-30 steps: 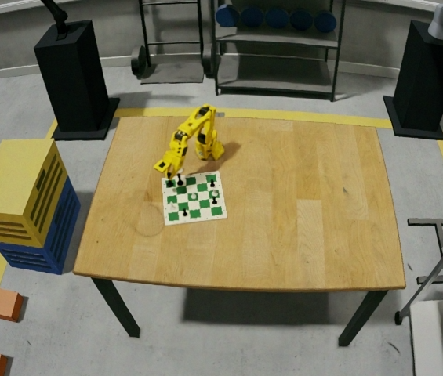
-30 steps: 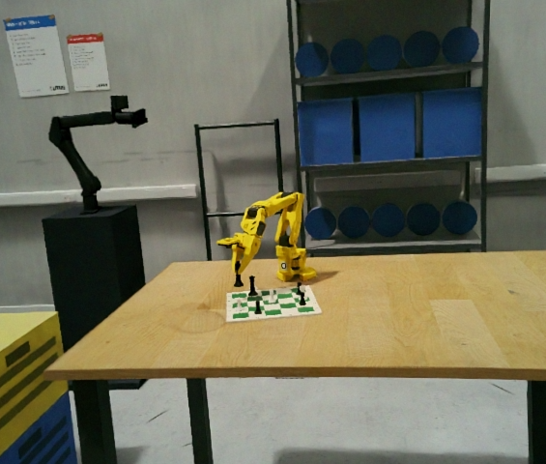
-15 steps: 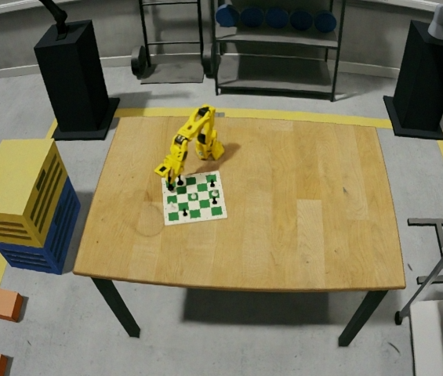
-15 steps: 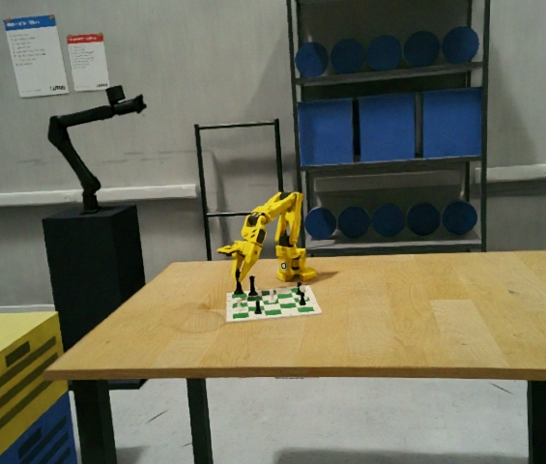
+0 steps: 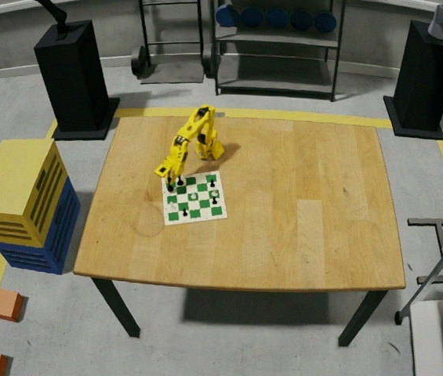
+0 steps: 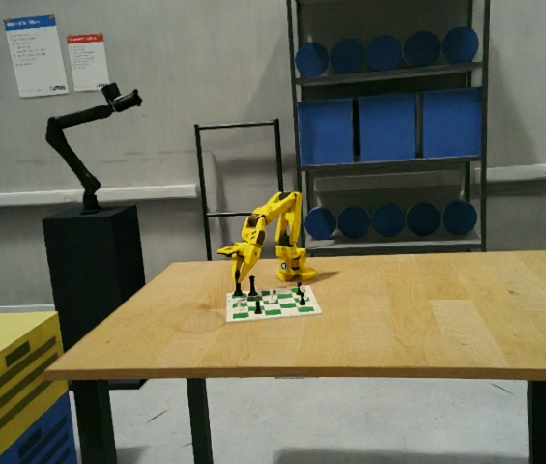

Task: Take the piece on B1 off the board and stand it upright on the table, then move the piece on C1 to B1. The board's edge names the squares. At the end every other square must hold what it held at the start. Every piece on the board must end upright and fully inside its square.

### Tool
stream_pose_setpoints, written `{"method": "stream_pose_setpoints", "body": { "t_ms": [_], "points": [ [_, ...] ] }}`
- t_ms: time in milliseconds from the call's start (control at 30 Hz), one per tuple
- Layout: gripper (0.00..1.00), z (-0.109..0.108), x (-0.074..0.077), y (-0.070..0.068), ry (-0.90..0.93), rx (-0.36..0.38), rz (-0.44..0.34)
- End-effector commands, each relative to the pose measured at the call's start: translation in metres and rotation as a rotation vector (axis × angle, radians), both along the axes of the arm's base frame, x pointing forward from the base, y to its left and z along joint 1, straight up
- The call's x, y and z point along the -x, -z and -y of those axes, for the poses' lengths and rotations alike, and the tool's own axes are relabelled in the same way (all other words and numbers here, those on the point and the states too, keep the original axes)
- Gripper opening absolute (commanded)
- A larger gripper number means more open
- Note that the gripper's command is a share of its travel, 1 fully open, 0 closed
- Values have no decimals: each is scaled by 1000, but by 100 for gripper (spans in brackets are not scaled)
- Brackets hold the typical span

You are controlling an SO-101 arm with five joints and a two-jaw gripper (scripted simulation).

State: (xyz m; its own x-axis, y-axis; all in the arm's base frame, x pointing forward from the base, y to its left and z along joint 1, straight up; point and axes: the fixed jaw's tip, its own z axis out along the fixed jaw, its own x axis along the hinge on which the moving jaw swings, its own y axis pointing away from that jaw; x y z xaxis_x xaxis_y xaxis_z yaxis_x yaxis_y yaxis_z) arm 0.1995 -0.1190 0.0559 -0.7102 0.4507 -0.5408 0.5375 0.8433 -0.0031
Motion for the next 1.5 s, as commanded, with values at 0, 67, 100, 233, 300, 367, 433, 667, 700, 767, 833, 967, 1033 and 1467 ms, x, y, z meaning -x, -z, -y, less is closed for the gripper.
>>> {"method": "stream_pose_setpoints", "body": {
  "t_ms": [0, 67, 100, 233, 300, 367, 433, 667, 700, 767, 833, 967, 1033, 1467],
  "points": [
    [0, -1, 4, 7, -1, -10, -22],
    [0, -2, 4, 9, -2, -10, -22],
    [0, -2, 5, 10, -3, -10, -22],
    [0, -3, 5, 11, -4, -10, -22],
    [0, -3, 5, 11, -4, -10, -22],
    [0, -3, 5, 11, -4, -10, -22],
    [0, -3, 5, 11, -4, -10, -22],
    [0, -3, 5, 10, -6, -10, -22],
    [0, -3, 5, 10, -6, -10, -22],
    [0, -3, 5, 10, -6, -10, -22],
    [0, -3, 5, 10, -6, -10, -22],
    [0, -3, 5, 10, -6, -10, -22],
    [0, -3, 4, 9, -7, -10, -22],
    [0, -3, 4, 8, -9, -10, -22]
  ]
}}
